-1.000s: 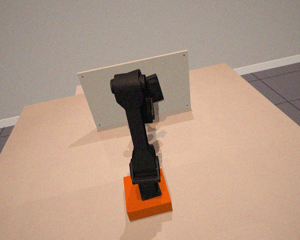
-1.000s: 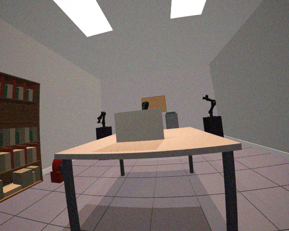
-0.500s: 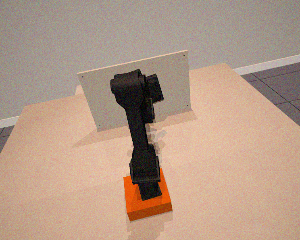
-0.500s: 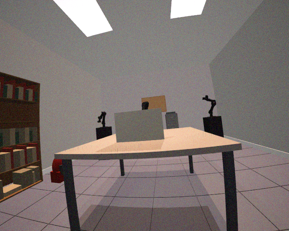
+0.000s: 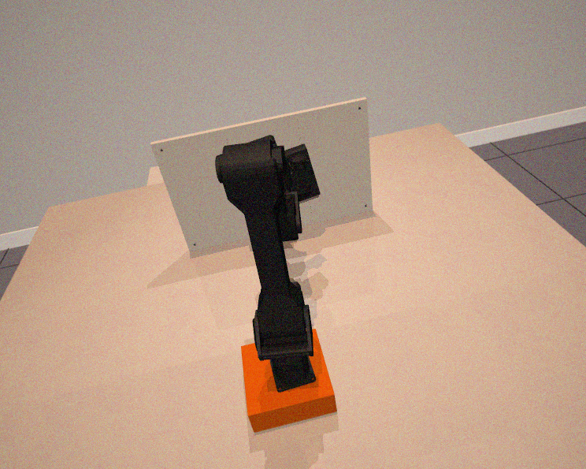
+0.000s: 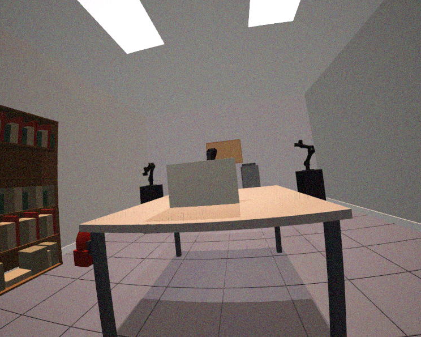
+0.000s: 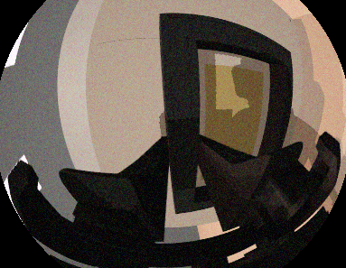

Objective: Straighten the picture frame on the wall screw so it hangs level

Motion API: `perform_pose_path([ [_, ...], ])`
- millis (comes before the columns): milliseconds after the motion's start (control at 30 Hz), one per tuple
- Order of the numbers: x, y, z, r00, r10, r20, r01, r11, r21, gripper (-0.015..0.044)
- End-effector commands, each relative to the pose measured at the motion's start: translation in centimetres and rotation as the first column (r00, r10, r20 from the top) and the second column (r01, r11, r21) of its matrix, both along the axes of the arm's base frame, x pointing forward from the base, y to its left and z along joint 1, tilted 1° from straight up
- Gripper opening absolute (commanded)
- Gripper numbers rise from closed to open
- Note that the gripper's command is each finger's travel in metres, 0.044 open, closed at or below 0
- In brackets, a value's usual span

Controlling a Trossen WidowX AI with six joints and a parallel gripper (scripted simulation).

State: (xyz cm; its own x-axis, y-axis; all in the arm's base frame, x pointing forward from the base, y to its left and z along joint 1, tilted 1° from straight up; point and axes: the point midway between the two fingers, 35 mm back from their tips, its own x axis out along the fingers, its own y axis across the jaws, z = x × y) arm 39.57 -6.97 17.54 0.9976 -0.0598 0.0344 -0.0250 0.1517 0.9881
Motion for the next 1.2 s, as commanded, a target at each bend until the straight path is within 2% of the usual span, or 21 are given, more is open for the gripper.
perform_pose_path([
  [0,0.02,-0.01,0.15,1.000,-0.004,0.003,0.004,1.000,-0.003,0.0000],
  [1167,-0.01,0.11,0.66,1.000,-0.004,0.003,0.004,1.000,-0.002,0.0000],
])
